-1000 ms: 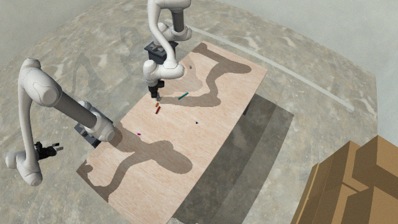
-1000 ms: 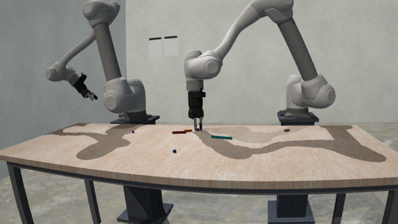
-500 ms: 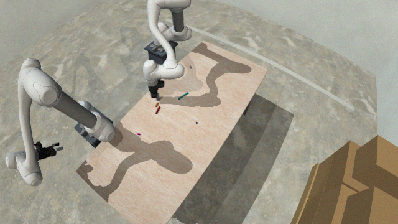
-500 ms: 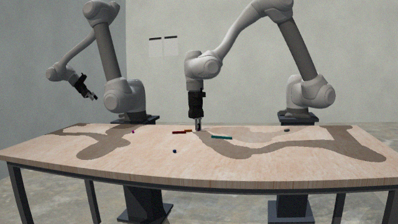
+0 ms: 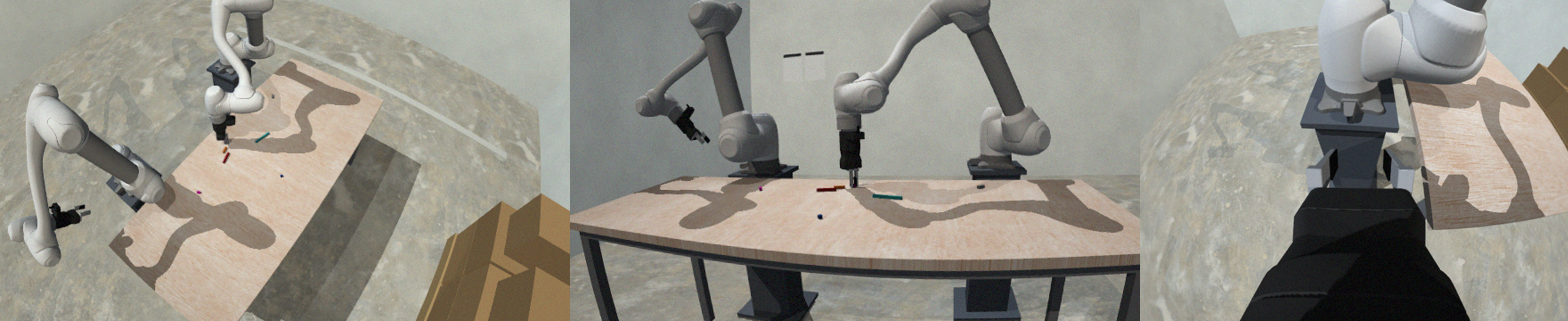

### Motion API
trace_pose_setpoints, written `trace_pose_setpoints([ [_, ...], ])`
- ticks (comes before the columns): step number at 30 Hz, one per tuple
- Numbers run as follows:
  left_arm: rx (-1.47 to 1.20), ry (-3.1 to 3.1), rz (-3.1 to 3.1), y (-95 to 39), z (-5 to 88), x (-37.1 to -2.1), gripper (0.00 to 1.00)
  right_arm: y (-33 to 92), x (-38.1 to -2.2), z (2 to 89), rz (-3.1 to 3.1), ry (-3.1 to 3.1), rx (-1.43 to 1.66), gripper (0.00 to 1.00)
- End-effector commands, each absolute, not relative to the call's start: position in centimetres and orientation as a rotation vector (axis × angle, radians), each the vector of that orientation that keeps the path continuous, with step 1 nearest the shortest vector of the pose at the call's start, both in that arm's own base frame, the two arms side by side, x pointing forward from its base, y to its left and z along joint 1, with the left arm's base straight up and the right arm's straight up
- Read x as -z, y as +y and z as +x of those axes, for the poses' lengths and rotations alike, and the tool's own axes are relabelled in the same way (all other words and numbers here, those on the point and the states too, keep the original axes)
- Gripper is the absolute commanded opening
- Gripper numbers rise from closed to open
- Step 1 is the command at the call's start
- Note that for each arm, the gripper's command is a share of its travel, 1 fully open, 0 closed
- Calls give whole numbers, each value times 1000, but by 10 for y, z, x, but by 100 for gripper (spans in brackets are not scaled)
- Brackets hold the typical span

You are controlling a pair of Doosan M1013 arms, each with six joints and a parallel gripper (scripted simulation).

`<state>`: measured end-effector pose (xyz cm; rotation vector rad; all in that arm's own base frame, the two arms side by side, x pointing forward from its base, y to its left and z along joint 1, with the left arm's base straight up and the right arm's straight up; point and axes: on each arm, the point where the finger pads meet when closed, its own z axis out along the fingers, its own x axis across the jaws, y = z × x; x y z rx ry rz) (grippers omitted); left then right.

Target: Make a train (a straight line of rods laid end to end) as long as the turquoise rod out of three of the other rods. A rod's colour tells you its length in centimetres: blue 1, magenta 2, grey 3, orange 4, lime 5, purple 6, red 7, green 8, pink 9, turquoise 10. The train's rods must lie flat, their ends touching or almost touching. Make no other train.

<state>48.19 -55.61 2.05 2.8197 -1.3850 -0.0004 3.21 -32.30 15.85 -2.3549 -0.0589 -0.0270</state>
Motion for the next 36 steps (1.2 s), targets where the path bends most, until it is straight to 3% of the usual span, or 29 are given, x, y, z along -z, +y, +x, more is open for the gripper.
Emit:
trace_pose_setpoints([
  [1, -2, -1385, 2819, -556, 482, -22, 24, -323, -159, 32, -2356, -59, 27, 100],
  [14, -2, -1385, 2819, -556, 482, -41, 24, -323, -159, 32, -2356, -59, 27, 100],
  [26, -2, -1385, 2819, -556, 482, -118, 24, -323, -159, 32, -2356, -59, 27, 100],
  [36, -2, -1385, 2819, -556, 482, -122, 24, -323, -159, 32, -2356, -59, 27, 100],
])
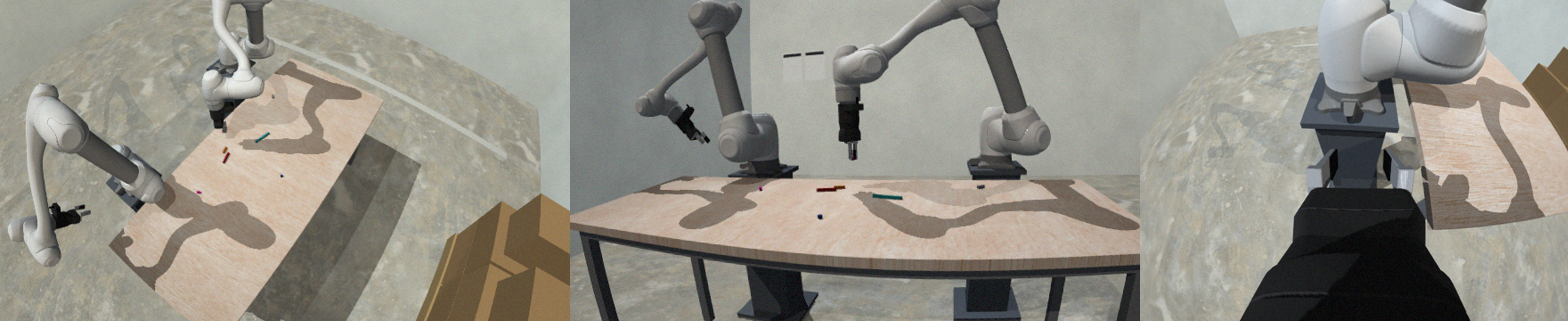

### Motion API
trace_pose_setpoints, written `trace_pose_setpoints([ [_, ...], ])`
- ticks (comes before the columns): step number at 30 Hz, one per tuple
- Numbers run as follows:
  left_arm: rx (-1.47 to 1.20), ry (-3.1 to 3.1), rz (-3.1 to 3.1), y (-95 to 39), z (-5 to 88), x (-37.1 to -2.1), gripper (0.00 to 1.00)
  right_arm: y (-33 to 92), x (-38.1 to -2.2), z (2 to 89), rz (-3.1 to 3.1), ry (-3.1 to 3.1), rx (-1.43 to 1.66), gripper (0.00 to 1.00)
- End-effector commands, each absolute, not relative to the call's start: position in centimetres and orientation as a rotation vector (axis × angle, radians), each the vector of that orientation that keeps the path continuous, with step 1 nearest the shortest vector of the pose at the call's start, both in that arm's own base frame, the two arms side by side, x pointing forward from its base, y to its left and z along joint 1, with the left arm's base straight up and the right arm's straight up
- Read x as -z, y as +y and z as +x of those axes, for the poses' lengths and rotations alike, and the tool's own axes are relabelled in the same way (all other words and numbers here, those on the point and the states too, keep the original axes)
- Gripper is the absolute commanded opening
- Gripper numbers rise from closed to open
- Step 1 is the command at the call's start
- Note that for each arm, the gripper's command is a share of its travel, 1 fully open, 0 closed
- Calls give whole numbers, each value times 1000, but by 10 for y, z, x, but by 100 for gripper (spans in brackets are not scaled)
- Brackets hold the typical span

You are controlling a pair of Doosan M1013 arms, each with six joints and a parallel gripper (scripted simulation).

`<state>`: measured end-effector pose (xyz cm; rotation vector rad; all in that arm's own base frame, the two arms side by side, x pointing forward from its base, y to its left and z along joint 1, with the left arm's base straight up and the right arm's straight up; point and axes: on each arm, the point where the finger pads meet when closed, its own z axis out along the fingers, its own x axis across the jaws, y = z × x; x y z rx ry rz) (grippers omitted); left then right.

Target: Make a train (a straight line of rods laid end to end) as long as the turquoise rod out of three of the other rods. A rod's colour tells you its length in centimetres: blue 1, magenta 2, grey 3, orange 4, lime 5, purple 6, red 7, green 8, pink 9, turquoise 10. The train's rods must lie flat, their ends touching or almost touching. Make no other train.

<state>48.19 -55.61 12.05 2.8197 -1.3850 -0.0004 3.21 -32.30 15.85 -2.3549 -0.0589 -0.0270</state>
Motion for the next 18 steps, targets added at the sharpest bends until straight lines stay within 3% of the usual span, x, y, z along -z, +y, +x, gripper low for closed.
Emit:
trace_pose_setpoints([
  [1, -2, -1385, 2819, -556, 482, -122, 24, -323, -159, 32, -2356, -59, 27, 100],
  [18, -3, -1227, 2892, -581, 645, -131, 24, -323, -159, 32, -2356, -59, 27, 100],
])
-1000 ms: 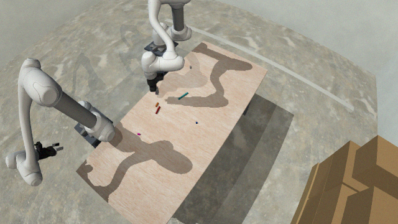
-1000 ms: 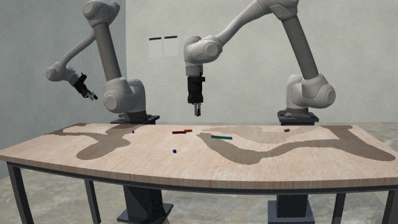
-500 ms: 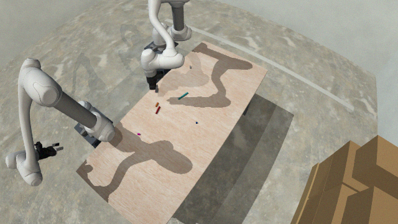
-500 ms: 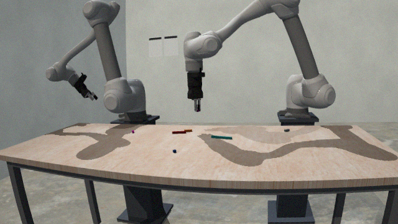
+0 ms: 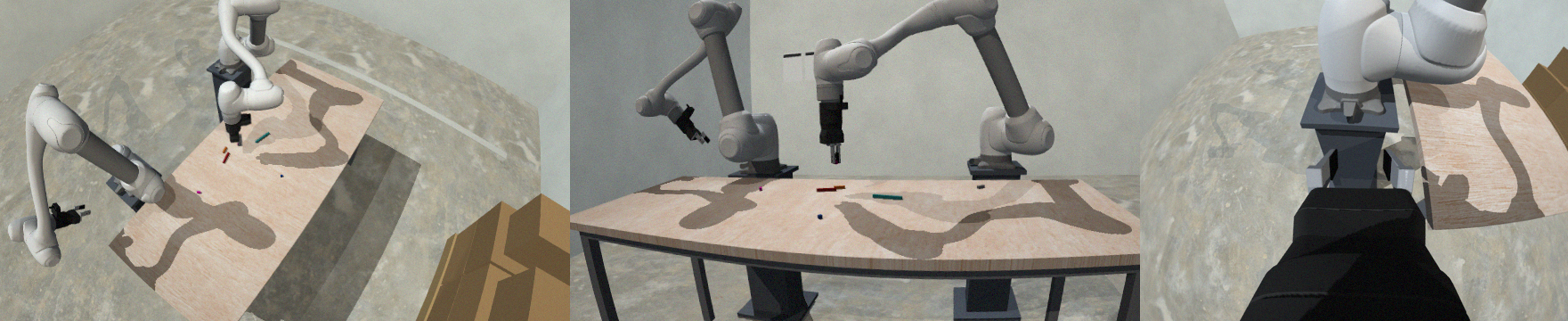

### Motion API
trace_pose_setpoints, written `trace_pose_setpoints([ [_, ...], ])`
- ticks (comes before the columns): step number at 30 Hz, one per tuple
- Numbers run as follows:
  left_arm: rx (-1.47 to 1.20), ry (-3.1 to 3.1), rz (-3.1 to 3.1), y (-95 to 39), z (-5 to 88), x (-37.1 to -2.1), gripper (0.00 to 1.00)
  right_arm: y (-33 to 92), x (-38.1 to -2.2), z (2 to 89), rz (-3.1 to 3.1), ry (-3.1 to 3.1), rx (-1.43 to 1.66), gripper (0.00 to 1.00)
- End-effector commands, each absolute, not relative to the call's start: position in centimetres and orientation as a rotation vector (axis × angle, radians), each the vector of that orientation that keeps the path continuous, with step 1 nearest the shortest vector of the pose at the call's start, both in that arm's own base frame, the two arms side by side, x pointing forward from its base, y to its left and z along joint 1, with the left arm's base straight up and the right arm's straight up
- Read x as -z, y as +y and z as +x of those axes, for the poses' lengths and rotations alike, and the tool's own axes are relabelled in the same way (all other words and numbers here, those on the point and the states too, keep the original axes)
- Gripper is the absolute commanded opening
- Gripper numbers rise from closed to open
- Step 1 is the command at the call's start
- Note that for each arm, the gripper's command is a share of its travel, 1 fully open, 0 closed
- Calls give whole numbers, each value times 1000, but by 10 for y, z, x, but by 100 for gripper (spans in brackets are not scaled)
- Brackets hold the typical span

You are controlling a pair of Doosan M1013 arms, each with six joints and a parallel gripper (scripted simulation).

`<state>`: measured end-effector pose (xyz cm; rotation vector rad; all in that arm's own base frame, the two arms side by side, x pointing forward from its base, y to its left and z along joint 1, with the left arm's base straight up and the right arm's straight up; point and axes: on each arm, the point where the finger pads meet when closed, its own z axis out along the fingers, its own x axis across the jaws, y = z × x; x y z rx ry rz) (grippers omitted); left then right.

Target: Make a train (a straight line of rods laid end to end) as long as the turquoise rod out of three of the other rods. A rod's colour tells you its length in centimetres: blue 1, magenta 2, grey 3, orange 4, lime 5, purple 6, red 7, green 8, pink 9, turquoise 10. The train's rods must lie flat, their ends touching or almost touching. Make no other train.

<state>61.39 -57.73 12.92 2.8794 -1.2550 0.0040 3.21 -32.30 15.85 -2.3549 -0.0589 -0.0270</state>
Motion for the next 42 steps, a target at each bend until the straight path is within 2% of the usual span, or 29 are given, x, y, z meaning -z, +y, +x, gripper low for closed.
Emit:
trace_pose_setpoints([
  [1, -3, -1216, 2896, -580, 656, -131, 24, -323, -159, 32, -2356, -59, 27, 100],
  [21, -3, -993, 2980, -532, 871, -123, 24, -323, -159, 32, -2356, -59, 27, 100],
  [42, -3, -986, 2983, -529, 877, -118, 24, -323, -159, 32, -2356, -59, 27, 100],
])
